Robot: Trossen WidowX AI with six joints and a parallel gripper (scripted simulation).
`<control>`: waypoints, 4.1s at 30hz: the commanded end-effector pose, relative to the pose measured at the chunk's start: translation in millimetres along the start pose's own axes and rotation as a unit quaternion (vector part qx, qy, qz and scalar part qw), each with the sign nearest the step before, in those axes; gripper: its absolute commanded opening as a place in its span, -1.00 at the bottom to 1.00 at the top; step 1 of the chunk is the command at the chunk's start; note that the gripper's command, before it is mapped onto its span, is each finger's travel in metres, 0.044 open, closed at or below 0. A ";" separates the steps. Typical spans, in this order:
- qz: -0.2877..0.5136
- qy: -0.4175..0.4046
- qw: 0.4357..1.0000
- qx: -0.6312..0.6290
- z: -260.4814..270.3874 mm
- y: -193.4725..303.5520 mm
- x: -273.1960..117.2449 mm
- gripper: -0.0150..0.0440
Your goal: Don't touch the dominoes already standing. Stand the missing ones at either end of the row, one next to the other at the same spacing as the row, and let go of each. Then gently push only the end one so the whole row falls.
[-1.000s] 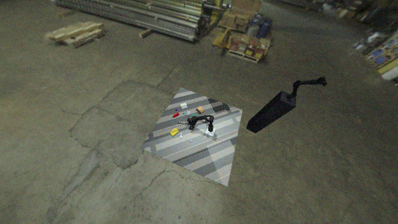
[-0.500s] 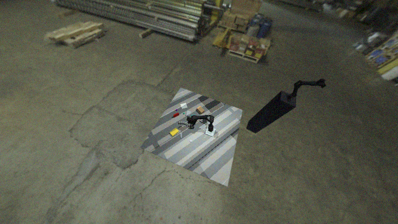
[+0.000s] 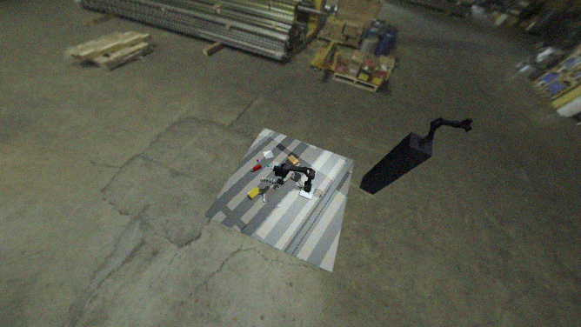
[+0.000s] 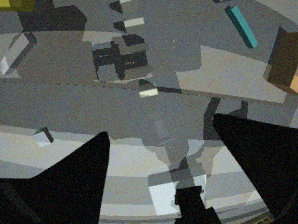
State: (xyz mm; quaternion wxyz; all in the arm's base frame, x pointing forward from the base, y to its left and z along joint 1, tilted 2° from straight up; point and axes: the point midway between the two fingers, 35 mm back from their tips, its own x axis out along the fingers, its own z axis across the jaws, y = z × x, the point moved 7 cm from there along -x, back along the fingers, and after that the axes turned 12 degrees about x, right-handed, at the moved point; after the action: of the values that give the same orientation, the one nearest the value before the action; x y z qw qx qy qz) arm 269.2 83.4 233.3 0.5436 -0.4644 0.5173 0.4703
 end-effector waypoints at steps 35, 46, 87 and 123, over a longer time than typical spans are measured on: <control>0.004 0.003 0.730 0.683 -12.5 38.3 58.2 -0.49; 0.004 0.003 0.730 0.683 -12.5 38.3 58.2 -0.49; 0.004 0.003 0.730 0.683 -11.5 37.5 138.6 -0.49; -0.005 -0.027 0.767 0.641 17.3 9.1 117.2 -0.49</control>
State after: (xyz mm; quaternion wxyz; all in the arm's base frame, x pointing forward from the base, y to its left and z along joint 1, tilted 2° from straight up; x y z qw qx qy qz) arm 263.4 96.3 104.1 0.7218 0.0176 0.6918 0.0115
